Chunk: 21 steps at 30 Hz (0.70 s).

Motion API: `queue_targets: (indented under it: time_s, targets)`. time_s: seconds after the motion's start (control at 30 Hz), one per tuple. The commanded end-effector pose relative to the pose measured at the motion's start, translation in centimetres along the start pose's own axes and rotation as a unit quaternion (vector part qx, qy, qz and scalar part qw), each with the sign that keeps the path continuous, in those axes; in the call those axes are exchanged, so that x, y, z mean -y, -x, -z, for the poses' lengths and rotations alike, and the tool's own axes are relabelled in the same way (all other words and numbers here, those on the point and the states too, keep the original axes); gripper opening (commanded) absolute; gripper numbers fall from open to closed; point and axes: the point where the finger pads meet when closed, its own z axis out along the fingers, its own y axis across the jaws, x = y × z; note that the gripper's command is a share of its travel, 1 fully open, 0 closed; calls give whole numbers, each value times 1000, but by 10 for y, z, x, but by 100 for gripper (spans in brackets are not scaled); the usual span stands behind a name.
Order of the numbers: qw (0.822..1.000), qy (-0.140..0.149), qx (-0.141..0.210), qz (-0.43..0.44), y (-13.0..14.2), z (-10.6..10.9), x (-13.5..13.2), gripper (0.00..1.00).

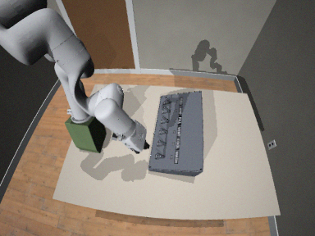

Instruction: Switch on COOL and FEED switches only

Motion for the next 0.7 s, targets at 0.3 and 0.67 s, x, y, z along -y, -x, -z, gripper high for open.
queue_targets:
  time_s: [0.3,0.67]
  targets:
    - [1000,2,4,0,0,16,-16,0]
    - [1000,0,2,0,-19,15,-70,0]
